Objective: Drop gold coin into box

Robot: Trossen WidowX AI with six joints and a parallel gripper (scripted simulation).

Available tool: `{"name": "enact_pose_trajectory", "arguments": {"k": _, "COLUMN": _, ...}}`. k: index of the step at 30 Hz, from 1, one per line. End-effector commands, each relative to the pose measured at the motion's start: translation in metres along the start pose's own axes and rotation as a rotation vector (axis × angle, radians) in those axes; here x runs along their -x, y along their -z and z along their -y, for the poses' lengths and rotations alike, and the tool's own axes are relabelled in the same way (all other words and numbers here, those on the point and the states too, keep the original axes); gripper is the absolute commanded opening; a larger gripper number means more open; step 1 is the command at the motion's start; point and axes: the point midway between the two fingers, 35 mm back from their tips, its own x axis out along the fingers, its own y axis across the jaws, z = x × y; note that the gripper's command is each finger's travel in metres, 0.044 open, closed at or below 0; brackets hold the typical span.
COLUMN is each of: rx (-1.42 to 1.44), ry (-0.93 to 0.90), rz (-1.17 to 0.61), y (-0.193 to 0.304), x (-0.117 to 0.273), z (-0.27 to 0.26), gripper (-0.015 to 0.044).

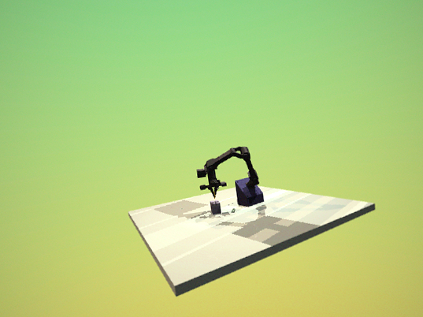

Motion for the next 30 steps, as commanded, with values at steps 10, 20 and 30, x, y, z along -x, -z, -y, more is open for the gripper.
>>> {"name": "enact_pose_trajectory", "arguments": {"k": 10, "rx": 0.003, "ry": 0.002, "rz": -0.002, "y": -0.0019, "x": 0.0003, "z": 0.0026, "gripper": 0.0000}}
{"name": "enact_pose_trajectory", "arguments": {"k": 20, "rx": 0.001, "ry": 0.001, "rz": -0.001, "y": -0.0015, "x": -0.0021, "z": 0.0020, "gripper": 0.0000}}
{"name": "enact_pose_trajectory", "arguments": {"k": 30, "rx": -0.009, "ry": 0.001, "rz": -0.001, "y": -0.0020, "x": -0.0072, "z": 0.0007, "gripper": 0.0000}}
